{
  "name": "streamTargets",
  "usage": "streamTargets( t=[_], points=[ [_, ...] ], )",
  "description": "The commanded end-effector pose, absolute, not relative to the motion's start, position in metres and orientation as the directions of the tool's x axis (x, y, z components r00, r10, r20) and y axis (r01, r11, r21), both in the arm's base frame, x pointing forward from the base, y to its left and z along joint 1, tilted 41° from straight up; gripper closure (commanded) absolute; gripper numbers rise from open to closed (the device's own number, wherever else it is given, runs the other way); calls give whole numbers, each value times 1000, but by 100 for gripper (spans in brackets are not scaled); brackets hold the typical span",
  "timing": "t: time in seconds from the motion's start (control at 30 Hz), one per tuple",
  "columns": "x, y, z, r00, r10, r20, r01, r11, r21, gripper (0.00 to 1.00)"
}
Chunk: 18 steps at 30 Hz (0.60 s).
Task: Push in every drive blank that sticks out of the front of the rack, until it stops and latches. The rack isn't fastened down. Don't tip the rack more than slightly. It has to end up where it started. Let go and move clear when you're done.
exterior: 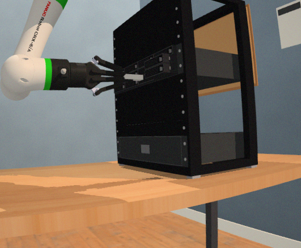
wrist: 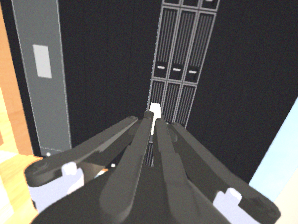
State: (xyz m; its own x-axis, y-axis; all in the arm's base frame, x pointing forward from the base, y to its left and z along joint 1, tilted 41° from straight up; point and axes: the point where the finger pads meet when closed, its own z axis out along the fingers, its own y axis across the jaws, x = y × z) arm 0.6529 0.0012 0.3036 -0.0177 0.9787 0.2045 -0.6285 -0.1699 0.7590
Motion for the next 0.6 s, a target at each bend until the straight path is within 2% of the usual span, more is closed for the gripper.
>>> streamTargets(
  t=[0.0,0.57],
  points=[
    [656,1,307,-17,979,205,-629,-170,758,90],
    [658,0,309,-17,979,205,-629,-170,758,90]
  ],
)
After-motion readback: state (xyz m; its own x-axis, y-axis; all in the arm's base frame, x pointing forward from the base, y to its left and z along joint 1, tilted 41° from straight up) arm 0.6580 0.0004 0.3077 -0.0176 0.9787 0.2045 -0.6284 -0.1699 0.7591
